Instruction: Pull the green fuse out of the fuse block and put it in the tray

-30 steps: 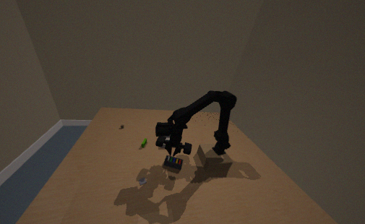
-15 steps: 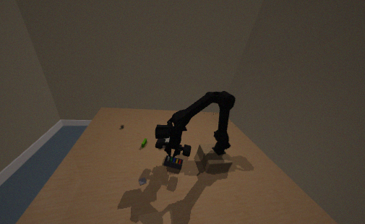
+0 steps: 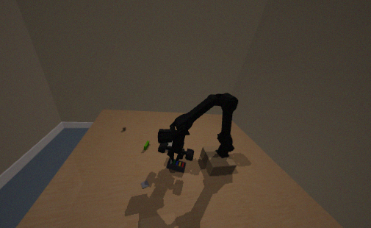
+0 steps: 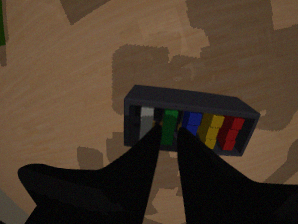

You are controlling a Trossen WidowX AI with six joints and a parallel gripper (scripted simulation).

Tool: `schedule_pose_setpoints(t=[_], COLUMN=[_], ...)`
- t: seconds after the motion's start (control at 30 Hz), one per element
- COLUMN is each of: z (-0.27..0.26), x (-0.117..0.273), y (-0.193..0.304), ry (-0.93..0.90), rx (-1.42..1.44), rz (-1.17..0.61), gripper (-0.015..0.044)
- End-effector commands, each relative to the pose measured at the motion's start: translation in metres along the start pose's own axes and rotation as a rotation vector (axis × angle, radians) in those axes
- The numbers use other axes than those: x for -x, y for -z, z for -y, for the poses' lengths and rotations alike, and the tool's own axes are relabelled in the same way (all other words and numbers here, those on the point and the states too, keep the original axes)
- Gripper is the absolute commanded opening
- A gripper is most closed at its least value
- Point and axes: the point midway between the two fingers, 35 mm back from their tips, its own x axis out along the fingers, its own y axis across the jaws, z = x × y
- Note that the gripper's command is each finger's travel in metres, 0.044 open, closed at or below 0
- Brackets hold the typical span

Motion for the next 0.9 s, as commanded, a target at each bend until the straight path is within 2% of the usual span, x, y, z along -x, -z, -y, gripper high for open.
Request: schedule_pose_setpoints(t=[0.0,0.73,0.87], z=[0.0,0.0,0.0], x=[-0.001,-0.011,-0.01], y=[0.001,0.001,0.0], ry=[0.001,0.001,0.0], rx=[-0.001,-0.001,-0.001], rz=[-0.006,-0.006,0.0], gripper=[0.0061,0.0061,0.0034])
